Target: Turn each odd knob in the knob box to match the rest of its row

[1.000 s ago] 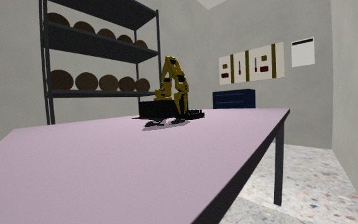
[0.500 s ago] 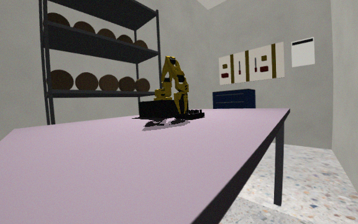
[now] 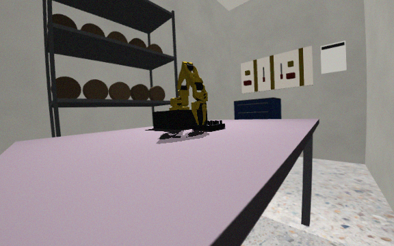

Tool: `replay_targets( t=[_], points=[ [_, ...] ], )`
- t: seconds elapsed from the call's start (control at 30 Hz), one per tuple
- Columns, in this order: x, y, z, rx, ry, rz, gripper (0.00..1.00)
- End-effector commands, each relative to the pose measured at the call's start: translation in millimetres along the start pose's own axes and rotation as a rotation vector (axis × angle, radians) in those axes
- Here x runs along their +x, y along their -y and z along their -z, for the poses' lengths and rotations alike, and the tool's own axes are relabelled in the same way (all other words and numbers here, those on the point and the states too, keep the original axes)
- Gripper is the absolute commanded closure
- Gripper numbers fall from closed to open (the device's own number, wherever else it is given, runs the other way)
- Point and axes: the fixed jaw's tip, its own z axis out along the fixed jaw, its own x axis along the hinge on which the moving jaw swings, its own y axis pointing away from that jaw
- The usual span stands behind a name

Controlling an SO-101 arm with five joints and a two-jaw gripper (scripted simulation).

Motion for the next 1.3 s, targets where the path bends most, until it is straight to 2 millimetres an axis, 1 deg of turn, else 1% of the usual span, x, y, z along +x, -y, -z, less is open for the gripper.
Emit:
replay_targets(
  t=[0.0, 0.23, 0.8, 1.1, 1.27],
  points=[
    [-4.0, -0.7, -1.7, -0.009, 0.017, 0.001, 0.9],
    [-4.0, -0.7, -1.7, -0.009, 0.017, 0.001, 0.91],
    [-4.0, -0.7, -1.7, -0.009, 0.017, 0.001, 0.98],
    [-4.0, -0.7, -1.7, -0.009, 0.017, 0.001, 0.99],
    [-4.5, -0.6, -1.7, -0.01, 0.017, -0.087, 0.99]
  ],
)
